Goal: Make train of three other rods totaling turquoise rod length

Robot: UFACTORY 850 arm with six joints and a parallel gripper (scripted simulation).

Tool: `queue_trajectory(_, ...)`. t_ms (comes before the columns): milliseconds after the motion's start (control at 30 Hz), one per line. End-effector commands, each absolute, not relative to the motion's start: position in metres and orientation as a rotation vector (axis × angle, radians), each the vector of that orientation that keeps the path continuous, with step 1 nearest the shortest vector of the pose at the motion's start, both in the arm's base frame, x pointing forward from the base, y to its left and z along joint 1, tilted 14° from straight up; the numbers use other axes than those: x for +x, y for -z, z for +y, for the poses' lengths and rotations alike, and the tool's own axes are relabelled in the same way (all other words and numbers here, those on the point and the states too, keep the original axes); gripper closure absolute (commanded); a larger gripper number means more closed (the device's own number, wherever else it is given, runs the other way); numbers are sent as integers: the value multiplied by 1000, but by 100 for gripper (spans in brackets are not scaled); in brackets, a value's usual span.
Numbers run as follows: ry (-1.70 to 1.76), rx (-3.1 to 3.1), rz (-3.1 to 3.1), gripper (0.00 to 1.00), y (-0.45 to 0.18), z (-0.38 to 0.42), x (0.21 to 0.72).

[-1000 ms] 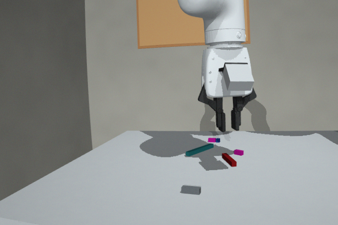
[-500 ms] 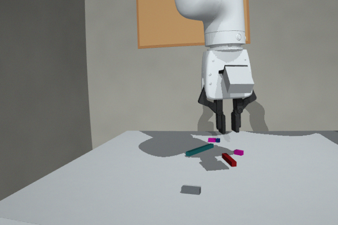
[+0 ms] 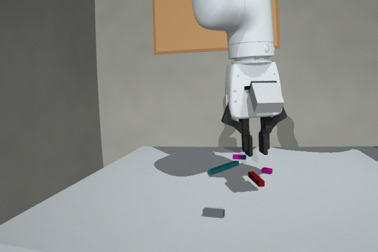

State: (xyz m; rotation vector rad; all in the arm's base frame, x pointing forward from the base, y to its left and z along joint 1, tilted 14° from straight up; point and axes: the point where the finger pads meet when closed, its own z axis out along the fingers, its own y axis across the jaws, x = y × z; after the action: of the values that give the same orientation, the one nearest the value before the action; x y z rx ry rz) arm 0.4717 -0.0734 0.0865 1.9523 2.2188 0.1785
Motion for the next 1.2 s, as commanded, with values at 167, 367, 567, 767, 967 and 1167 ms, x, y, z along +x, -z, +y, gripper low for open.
queue_trajectory(167, -238, 1938, 2210, 76, -75, -74, 475)
queue_trajectory(367, -238, 1938, 2210, 76, -63, -74, 477)
queue_trajectory(567, -238, 1938, 2210, 76, -53, -74, 480)
queue_trajectory(767, -238, 1938, 2210, 76, -50, -74, 480)
queue_trajectory(967, -238, 1938, 2210, 76, -50, -74, 480)
queue_trajectory(1167, -238, 1938, 2210, 76, -50, -74, 480)
